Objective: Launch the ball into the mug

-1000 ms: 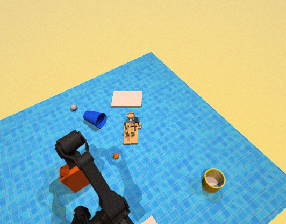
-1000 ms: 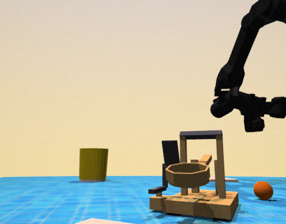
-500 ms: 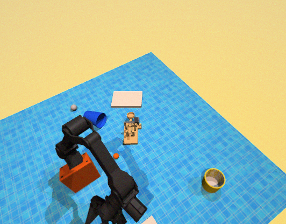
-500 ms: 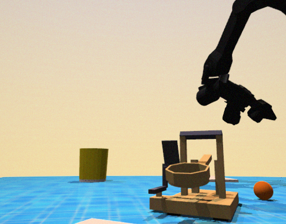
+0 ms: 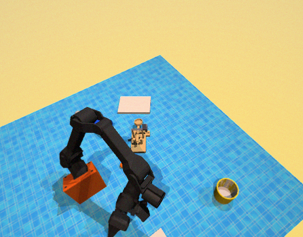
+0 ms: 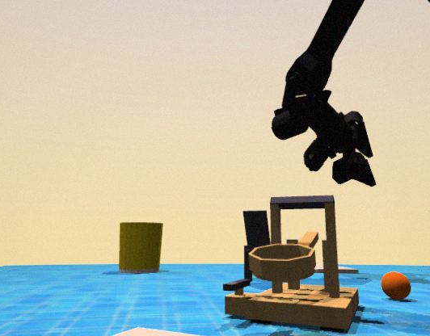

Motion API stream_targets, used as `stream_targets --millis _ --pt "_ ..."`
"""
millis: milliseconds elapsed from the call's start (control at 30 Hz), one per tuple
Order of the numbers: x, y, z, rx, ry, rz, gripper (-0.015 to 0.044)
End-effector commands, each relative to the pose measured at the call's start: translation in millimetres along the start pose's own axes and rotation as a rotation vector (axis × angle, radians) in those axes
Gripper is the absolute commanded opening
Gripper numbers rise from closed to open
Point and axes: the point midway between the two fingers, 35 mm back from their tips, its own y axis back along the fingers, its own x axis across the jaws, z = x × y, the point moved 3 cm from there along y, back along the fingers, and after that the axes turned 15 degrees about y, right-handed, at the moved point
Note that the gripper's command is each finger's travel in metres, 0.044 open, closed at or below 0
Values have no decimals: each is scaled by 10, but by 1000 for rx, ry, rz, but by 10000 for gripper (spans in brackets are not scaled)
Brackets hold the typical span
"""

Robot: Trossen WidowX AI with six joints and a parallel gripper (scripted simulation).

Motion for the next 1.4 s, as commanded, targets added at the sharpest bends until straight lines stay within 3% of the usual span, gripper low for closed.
stream_targets --millis 0,400,800,1100,1367 --pt "148 231 64 -81 -137 35 440" --pt "611 827 240 -260 -462 184 440" --pt "1268 1451 305 -358 -752 443 440" --pt "1876 1897 226 -330 -929 687 440" --pt "2459 2237 37 -208 -1048 898 440"
